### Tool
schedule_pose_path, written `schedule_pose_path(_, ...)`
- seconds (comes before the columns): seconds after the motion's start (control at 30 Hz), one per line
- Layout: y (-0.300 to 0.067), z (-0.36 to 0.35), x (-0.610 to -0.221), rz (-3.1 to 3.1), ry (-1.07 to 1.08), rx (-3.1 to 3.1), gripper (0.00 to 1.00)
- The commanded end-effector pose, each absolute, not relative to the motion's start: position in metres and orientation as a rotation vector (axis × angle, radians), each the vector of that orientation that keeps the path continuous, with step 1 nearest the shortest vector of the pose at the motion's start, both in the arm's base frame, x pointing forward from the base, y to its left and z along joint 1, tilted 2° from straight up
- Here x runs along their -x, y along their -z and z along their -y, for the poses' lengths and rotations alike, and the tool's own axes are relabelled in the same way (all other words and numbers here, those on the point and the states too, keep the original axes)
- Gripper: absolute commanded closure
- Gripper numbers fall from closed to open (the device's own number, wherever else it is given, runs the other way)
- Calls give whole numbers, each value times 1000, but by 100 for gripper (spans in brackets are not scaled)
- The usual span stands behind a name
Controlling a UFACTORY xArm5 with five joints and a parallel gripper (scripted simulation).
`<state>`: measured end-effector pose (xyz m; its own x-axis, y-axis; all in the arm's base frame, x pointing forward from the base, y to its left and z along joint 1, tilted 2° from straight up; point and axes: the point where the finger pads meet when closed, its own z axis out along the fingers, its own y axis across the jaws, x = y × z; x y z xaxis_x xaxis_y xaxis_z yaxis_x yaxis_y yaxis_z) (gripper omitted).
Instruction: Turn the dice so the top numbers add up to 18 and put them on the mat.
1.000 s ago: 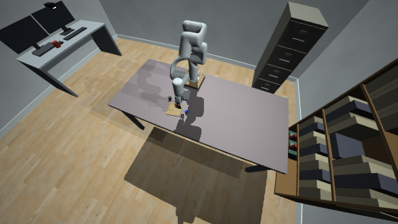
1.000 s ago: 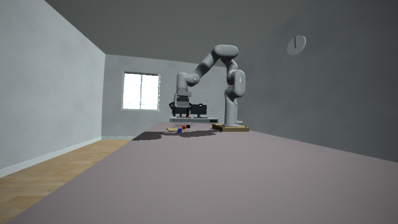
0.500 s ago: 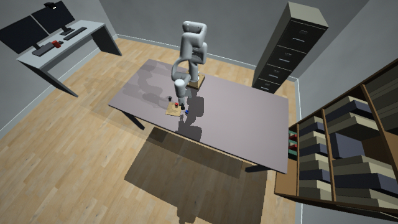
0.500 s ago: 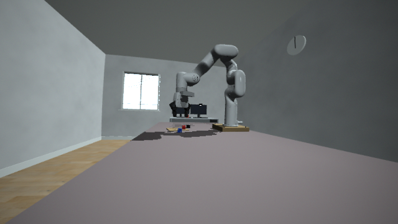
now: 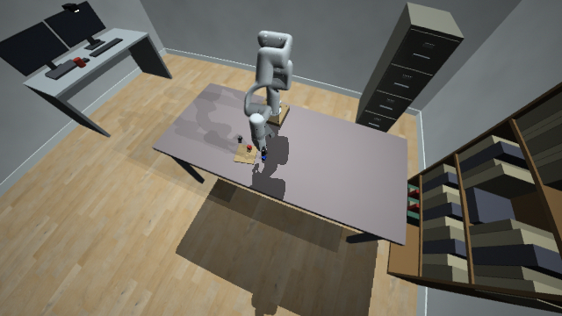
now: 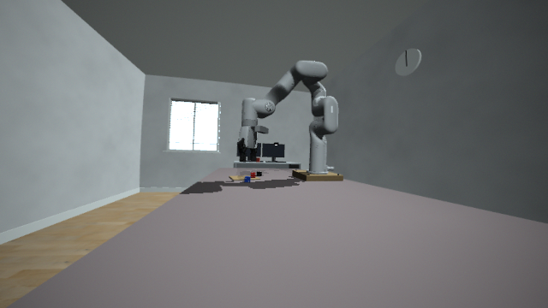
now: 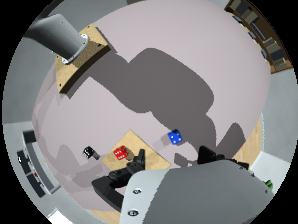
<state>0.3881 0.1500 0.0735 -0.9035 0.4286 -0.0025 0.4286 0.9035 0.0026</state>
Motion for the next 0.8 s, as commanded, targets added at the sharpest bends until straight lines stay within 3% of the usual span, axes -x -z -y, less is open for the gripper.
schedule_pose_path(0.0, -74, -158, -389, -3107, -6, -420, 0)
schedule_pose_path(0.63, -73, -171, -389, -3134, -5, 13, 0)
schedule_pose_path(0.67, -73, -171, -389, -3134, -5, 13, 58)
schedule_pose_path(0.77, -73, -171, -389, -3134, -5, 13, 58)
